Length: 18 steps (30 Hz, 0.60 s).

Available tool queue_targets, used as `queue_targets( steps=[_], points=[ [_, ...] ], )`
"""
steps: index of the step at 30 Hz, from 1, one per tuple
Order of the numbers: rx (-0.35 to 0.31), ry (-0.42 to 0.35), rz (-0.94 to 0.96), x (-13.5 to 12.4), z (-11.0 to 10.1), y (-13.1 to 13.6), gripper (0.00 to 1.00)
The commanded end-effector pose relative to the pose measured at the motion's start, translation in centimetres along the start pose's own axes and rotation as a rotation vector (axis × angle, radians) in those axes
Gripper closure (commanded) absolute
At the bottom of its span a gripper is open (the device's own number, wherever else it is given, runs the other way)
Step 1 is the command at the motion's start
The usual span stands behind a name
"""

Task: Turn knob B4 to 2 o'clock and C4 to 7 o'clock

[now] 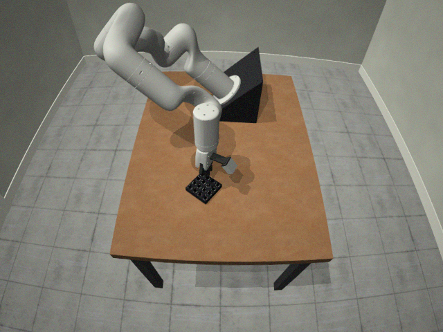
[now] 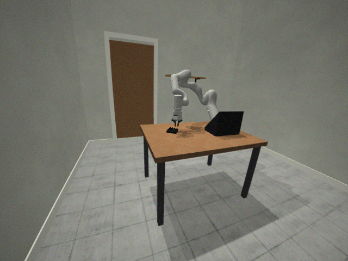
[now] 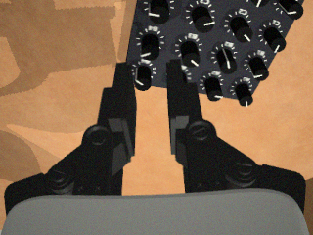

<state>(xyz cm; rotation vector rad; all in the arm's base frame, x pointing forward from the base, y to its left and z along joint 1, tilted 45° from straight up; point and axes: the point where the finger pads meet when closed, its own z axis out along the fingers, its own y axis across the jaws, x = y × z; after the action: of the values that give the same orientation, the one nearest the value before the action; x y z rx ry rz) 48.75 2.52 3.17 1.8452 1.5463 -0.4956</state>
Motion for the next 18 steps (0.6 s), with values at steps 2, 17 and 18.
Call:
queue_targets(
  steps=[2,17,18],
  points=[
    [-0.001,0.001,-0.003,0.04,-0.07,0.06,0.81],
    [-0.002,0.000,-0.457,0.95,-0.76,0.32,0.81],
    [-0.002,0.000,-0.491,1.02,-0.81,0.34,0.81]
  ],
)
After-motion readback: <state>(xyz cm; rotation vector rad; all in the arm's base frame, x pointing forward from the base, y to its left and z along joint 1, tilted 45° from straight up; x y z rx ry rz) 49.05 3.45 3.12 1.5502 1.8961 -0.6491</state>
